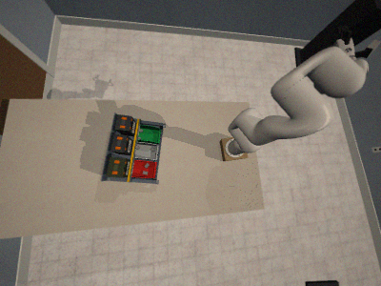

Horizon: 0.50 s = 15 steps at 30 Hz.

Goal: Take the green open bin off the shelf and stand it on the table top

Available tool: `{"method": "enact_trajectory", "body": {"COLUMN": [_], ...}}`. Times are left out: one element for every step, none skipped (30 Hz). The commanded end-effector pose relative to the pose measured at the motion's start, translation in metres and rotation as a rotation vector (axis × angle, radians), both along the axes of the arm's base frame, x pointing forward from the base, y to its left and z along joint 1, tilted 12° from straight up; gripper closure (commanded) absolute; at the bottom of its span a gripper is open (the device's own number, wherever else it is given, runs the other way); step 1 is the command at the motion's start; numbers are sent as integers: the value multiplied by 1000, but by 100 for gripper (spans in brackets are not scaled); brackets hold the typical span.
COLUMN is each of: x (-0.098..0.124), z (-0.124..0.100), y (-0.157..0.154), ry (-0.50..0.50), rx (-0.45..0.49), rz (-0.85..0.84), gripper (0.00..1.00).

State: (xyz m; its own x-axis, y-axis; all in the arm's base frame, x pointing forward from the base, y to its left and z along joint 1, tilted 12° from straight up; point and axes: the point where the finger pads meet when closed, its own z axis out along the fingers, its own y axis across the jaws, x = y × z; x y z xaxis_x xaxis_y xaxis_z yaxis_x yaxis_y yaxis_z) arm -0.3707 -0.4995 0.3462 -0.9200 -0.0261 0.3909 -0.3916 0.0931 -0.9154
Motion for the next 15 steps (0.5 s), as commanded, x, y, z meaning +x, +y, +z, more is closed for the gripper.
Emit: {"method": "enact_trajectory", "body": {"x": [1, 1, 1, 1, 8, 16, 24, 31, 39, 39, 39, 39, 39, 39, 39], "z": [4, 4, 4, 4, 8, 13, 17, 21, 26, 26, 26, 26, 26, 26, 26], "y": [1, 1, 1, 1, 5, 10, 15, 19, 24, 24, 24, 24, 24, 24, 24], "ry": [6, 6, 6, 6, 22, 38, 54, 70, 87, 87, 87, 87, 87, 87, 87], "rx": [-7, -7, -7, -7, -12, -18, -23, -29, -35, -35, -35, -35, -35, -35, -35], "rz": [19, 19, 19, 19, 64, 113, 162, 211, 260, 260, 260, 260, 260, 260, 260], "gripper": [0, 0, 0, 0, 0, 0, 0, 0, 0, 0, 0, 0, 0, 0, 0]}}
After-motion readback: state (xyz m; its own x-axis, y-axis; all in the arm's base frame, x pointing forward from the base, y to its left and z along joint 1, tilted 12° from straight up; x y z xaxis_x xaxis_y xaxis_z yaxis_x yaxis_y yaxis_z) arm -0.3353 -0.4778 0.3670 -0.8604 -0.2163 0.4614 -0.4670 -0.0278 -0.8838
